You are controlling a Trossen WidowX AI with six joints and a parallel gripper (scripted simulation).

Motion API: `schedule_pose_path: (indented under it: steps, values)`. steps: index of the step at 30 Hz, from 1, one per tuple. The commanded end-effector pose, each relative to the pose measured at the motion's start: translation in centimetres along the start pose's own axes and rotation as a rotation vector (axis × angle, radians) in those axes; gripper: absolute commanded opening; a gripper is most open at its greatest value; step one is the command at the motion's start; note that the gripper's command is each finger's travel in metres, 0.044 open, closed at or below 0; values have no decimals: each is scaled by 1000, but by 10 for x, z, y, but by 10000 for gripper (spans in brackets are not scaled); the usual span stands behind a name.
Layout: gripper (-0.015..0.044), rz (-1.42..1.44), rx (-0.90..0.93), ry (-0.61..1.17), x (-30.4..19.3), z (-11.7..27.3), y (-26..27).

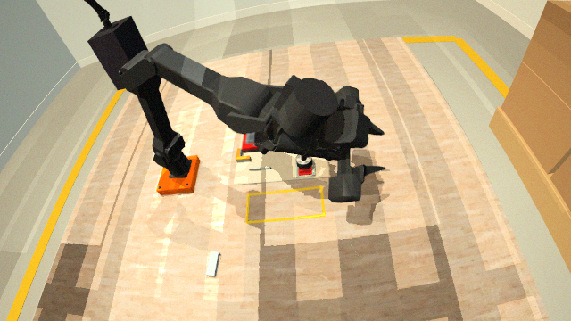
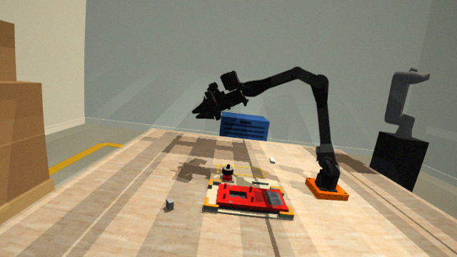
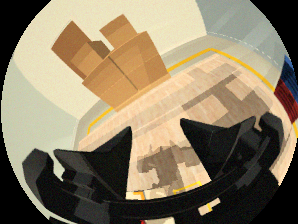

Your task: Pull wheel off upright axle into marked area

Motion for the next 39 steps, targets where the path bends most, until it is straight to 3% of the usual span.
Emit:
schedule_pose_path:
  steps: [1, 17, 39]
  values:
    - [300, 62, -218, 300, -64, -12, 22]
    - [300, 347, -567, 887, -167, 36, 54]
    - [300, 357, -574, 900, -173, 31, 42]
Point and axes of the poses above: the point midway between the two fingers, 35 mm back from their tips, its own z axis back along the fingers, its own y axis across the jaws, x = y × z, the point moved 4 cm from there along z, back along the fingers, and after that the axes turned 15 degrees about -z, right-handed, at the moved point
